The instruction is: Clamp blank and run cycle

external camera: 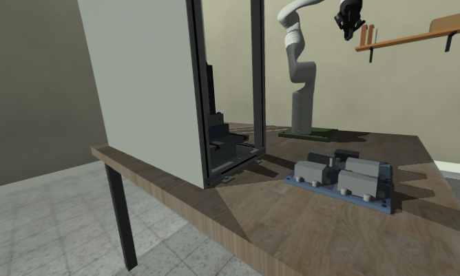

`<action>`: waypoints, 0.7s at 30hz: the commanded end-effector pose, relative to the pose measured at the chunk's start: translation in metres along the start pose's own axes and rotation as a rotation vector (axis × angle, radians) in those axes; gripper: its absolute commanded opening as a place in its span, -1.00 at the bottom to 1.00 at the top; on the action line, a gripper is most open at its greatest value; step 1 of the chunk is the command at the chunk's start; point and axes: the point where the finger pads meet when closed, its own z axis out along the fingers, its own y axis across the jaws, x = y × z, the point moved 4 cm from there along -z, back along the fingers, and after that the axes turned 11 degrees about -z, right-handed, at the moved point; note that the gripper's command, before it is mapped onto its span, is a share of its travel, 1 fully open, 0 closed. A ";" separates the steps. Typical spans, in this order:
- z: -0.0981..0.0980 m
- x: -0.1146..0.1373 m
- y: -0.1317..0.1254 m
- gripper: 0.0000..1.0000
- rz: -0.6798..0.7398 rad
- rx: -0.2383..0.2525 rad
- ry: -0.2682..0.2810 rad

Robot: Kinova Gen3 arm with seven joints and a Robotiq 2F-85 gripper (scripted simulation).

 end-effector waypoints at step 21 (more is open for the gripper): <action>-0.017 -0.001 -0.034 -0.80 0.360 -0.195 0.051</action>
